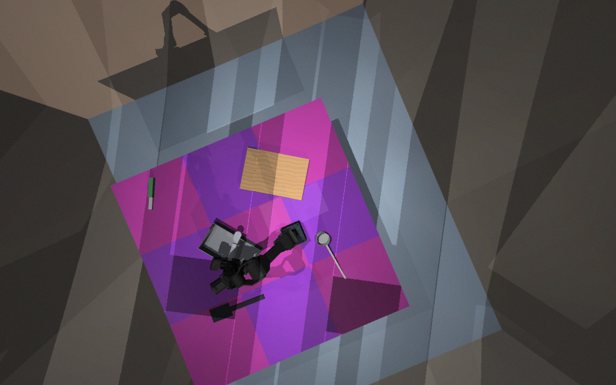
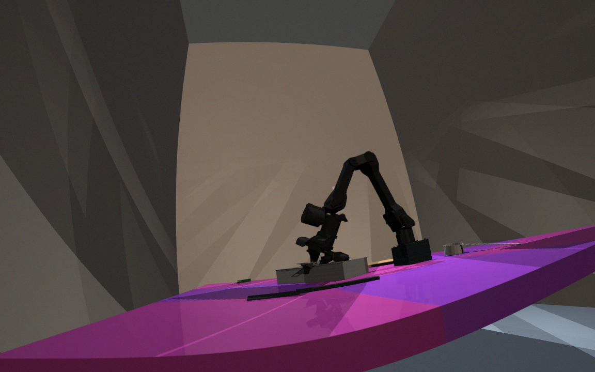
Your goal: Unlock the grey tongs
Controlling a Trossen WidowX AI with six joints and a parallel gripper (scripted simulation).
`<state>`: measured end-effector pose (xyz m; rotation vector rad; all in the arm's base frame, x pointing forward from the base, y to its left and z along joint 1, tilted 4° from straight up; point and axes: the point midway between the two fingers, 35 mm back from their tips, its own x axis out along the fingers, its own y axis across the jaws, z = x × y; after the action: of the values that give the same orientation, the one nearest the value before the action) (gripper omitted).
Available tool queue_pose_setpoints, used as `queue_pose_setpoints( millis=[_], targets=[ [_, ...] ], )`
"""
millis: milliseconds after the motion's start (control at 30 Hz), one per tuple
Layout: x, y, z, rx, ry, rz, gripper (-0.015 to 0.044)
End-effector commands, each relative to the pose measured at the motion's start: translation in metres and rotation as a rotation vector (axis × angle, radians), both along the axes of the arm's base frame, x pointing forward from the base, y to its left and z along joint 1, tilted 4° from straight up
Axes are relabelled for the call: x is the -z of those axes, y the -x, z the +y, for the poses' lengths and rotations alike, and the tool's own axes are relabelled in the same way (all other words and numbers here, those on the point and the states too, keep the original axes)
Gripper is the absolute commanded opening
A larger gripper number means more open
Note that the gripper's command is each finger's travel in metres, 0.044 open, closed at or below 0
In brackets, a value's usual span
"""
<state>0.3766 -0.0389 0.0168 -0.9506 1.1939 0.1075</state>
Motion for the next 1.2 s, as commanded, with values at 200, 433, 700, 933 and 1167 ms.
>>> queue_pose_setpoints(
  millis=[200,433,700,933,1167],
  targets=[
    [0.000,0.000,0.000,0.001,0.000,-0.001,-0.0062],
    [-0.051,0.002,0.001,-0.002,-0.003,-0.001,-0.0150],
    [-0.077,0.007,0.002,-0.004,-0.004,-0.001,-0.0150],
    [-0.077,0.006,0.001,-0.006,-0.014,0.013,-0.0150],
    [-0.074,0.004,-0.001,-0.019,-0.089,0.102,-0.0150]
  ],
)
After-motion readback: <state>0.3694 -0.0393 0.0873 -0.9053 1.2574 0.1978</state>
